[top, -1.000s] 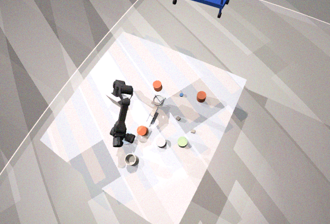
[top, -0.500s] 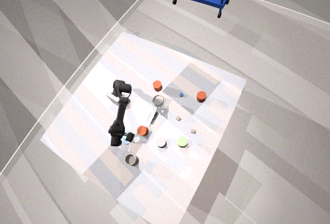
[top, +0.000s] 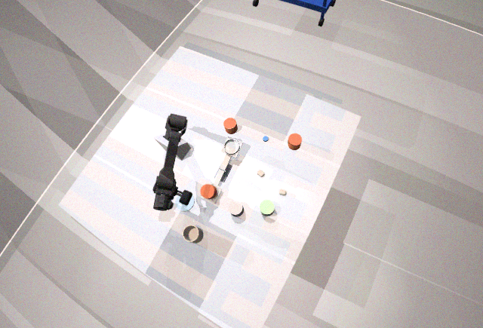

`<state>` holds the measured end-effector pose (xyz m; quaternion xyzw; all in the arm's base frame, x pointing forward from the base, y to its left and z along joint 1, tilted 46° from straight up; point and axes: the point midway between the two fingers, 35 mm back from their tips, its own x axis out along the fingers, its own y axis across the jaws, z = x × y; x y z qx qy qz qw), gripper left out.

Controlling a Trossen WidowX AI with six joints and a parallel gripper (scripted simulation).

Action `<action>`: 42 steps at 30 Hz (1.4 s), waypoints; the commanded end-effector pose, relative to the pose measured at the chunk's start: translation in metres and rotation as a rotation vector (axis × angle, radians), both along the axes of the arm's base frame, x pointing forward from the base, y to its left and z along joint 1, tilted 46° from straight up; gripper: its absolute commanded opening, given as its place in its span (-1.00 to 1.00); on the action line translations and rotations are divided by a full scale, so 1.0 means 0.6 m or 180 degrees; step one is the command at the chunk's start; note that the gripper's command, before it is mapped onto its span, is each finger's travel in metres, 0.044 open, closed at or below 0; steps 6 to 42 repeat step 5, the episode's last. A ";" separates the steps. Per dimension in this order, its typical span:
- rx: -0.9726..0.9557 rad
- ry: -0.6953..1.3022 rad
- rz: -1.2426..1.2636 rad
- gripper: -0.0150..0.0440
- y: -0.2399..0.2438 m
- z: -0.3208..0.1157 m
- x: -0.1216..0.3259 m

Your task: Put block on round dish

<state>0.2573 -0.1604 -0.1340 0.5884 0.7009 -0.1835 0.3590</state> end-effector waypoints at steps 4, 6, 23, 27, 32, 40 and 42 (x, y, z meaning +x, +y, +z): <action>0.0004 0.0005 0.0031 1.00 -0.005 0.006 -0.001; 0.0004 0.0005 0.0031 1.00 -0.005 0.006 -0.001; 0.0004 0.0005 0.0031 1.00 -0.005 0.006 -0.001; 0.0004 0.0005 0.0031 1.00 -0.005 0.006 -0.001; 0.0004 0.0005 0.0031 1.00 -0.005 0.006 -0.001; 0.0004 0.0005 0.0031 1.00 -0.005 0.006 -0.001; 0.0004 0.0005 0.0031 1.00 -0.005 0.006 -0.001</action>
